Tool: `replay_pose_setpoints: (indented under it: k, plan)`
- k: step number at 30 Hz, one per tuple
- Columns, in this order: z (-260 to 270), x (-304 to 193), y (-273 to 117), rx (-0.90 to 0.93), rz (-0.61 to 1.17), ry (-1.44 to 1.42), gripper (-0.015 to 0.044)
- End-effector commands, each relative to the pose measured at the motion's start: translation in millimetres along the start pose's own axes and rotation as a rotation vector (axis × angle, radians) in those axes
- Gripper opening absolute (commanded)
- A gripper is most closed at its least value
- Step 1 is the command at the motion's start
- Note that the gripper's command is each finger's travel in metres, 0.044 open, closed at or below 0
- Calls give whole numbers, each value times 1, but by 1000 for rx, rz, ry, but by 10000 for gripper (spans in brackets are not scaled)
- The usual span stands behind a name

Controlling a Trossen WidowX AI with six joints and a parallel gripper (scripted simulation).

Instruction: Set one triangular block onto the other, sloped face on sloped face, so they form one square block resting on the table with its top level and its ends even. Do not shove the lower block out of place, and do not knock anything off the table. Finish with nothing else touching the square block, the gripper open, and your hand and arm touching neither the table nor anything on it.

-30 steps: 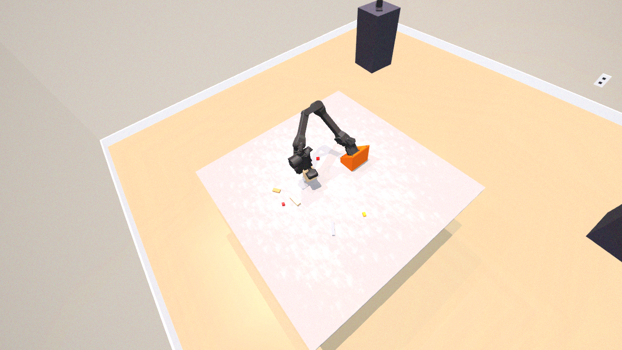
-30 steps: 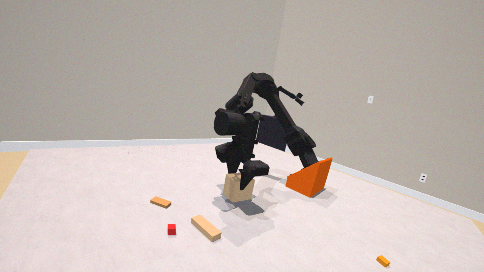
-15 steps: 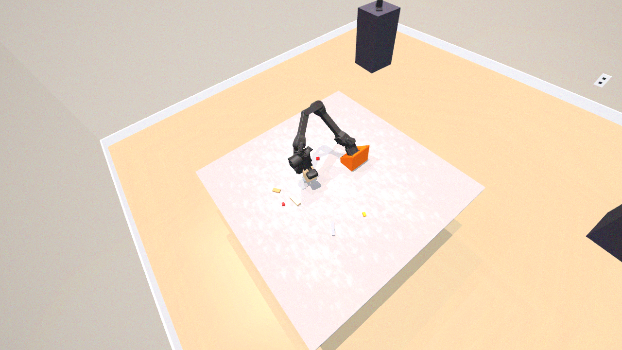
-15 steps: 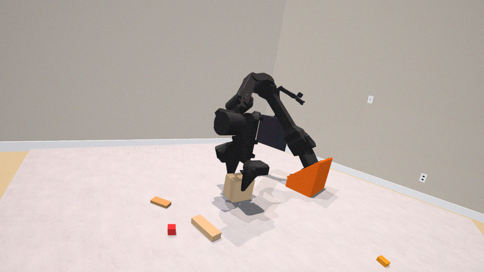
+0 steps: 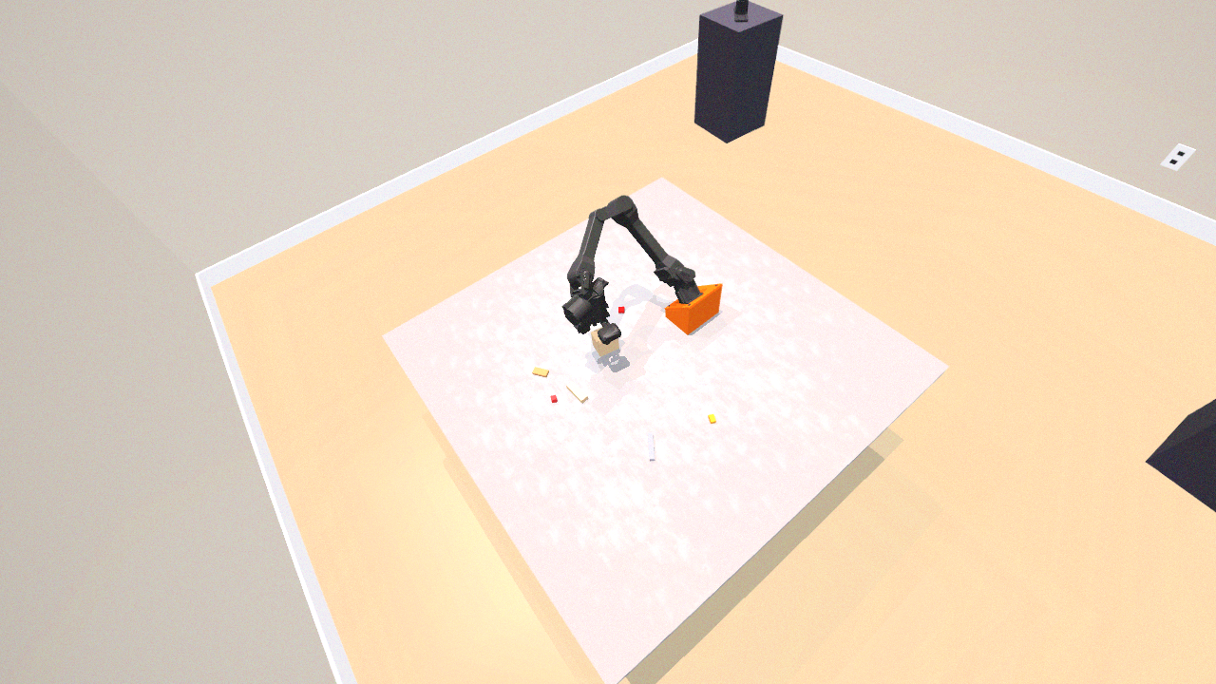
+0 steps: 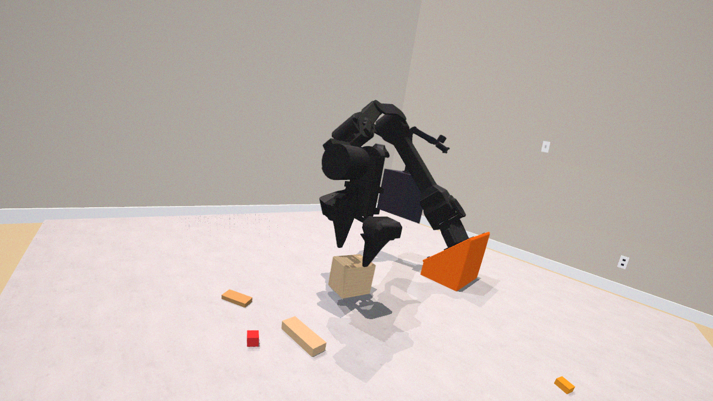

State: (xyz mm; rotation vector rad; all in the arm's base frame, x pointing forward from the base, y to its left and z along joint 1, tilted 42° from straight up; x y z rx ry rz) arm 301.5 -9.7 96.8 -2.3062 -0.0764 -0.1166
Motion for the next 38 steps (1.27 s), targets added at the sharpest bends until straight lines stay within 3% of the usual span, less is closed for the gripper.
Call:
replay_pose_setpoints:
  k: [1,38]
  plan:
    - [-1,-1,-60,6,-17,6,440]
    - [1,0,-66,7,-32,-1,440]
Point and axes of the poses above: the point midway between the two fingers, 35 mm back from their tips, its own y axis out along the fingers, its own z axis across the jaws, x = y × z, the point moved 2 cm from there along -y, back along the fingers, and after that the axes turned 3 degrees about -y, right-handed, at the moved point
